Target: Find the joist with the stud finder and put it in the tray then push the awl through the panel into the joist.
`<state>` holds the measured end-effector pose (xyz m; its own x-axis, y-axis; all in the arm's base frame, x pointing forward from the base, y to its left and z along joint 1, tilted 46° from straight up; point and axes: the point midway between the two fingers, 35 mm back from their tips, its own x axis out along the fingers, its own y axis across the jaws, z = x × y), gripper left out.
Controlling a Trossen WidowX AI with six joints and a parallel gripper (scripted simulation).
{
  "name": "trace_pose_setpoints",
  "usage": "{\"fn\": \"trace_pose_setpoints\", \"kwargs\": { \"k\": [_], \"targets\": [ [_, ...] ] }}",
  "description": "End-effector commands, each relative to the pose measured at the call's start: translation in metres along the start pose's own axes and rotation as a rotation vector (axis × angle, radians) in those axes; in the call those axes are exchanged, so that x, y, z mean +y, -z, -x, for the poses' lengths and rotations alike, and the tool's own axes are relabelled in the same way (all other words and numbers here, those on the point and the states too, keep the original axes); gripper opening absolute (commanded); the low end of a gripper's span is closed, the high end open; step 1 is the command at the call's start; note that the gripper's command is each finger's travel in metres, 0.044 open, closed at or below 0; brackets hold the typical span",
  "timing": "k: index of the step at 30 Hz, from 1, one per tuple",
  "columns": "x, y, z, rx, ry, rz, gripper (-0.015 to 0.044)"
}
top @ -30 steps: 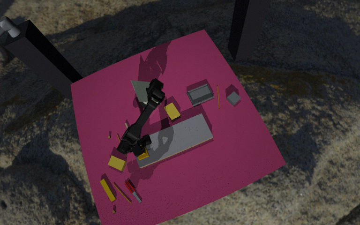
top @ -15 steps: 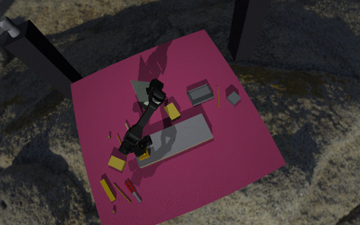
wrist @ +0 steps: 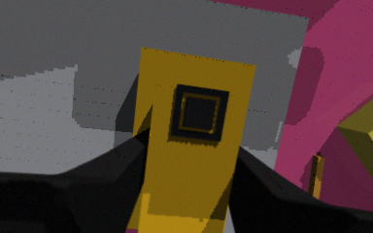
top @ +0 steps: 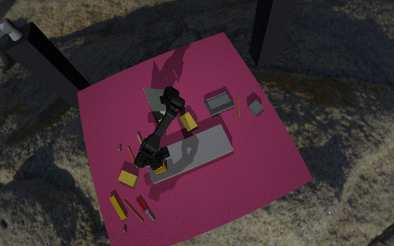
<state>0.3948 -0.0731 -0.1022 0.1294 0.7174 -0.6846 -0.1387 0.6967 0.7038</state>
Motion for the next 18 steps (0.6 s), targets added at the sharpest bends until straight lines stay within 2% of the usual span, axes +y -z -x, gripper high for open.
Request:
{"fn": "trace_pose_setpoints", "kwargs": {
  "k": [1, 18],
  "targets": [
    [0.018, -0.001, -0.002, 0.001, -0.01, 0.001, 0.0],
    [0.075, -0.001, -0.002, 0.002, -0.014, -0.001, 0.0]
  ]
}}
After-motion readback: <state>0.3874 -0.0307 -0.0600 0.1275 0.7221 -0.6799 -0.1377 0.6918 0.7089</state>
